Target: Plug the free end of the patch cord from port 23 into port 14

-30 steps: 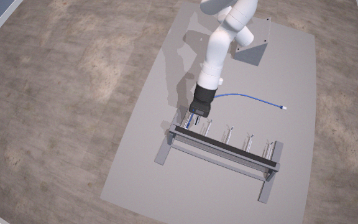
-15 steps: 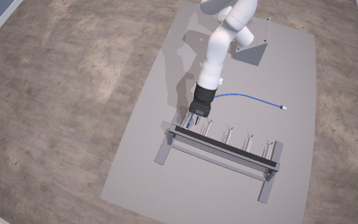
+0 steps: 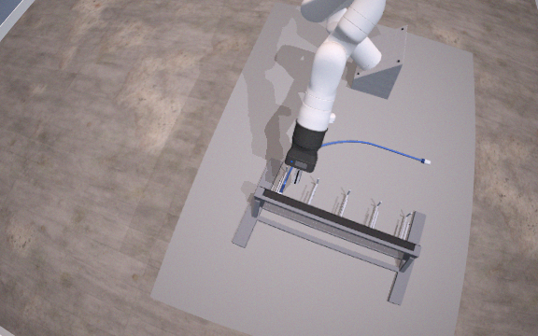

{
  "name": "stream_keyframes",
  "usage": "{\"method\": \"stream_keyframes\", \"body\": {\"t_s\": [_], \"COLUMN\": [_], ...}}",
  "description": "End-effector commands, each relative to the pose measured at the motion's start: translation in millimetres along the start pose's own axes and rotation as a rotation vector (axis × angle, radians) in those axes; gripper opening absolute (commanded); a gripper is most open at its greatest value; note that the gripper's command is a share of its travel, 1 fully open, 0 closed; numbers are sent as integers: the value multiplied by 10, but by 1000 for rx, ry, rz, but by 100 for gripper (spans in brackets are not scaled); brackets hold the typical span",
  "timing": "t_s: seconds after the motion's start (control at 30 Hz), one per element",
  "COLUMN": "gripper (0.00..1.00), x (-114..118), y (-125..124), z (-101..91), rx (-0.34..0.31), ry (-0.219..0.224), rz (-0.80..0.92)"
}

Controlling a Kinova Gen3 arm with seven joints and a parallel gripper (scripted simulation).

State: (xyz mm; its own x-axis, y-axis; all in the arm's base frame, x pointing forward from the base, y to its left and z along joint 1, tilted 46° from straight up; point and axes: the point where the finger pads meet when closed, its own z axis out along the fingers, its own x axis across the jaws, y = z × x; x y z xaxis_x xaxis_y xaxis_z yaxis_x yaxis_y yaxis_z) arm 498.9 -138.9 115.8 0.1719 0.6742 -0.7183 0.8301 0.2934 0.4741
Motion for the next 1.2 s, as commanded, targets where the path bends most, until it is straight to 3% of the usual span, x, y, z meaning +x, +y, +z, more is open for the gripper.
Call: {"method": "stream_keyframes", "body": {"t_s": [0.0, 0.5, 1.17], "gripper": [0, 0, 0], "x": [12, 10, 29], "y": [6, -7, 5], "z": [-52, -442, -807], "rx": [-2, 0, -3], "ry": [3, 2, 4], "rz": [6, 6, 4]}}
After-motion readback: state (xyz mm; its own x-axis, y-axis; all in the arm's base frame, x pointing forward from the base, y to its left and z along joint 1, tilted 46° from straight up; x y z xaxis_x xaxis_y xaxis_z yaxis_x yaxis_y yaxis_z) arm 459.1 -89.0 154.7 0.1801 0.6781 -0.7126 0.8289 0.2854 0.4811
